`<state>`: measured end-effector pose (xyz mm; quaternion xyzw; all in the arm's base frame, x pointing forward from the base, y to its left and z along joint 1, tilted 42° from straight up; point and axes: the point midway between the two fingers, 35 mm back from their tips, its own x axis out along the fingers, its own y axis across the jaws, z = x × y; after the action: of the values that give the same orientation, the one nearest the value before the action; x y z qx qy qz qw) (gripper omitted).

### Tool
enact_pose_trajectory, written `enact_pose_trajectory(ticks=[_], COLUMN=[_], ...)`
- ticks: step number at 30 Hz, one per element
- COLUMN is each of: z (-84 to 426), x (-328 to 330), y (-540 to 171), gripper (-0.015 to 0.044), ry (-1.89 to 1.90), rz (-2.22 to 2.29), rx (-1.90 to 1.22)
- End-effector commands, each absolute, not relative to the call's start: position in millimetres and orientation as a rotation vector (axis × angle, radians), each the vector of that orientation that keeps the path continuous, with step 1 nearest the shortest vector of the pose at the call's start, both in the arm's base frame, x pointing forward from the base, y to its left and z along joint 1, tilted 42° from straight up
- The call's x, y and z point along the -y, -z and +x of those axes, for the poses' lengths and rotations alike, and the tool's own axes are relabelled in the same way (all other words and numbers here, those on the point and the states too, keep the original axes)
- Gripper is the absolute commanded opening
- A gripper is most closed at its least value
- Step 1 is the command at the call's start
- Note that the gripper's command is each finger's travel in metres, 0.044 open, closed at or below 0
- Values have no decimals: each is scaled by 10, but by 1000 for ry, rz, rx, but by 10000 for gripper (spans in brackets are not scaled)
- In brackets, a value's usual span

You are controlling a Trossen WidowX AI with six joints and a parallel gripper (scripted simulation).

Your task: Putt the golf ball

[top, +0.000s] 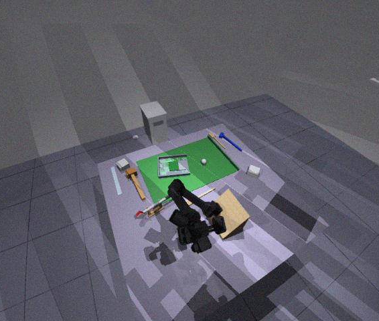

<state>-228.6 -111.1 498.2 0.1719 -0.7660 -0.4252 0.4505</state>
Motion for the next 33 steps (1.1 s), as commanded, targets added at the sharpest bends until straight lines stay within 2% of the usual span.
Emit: enact_pose_trajectory(ticks=[1, 8, 15, 24, 33], z=[-2287, -2152, -1635, -467, 987], x=[1131, 1925, 2732, 3399, 3356], y=[-4974, -4642, -4238, -3662, -3121], gripper=[426, 440, 440, 440, 440], ry=[1056, 1207, 1277, 1170, 823], rz=[431, 642, 802, 854, 706], rx=[1888, 1618, 1212, 596, 30])
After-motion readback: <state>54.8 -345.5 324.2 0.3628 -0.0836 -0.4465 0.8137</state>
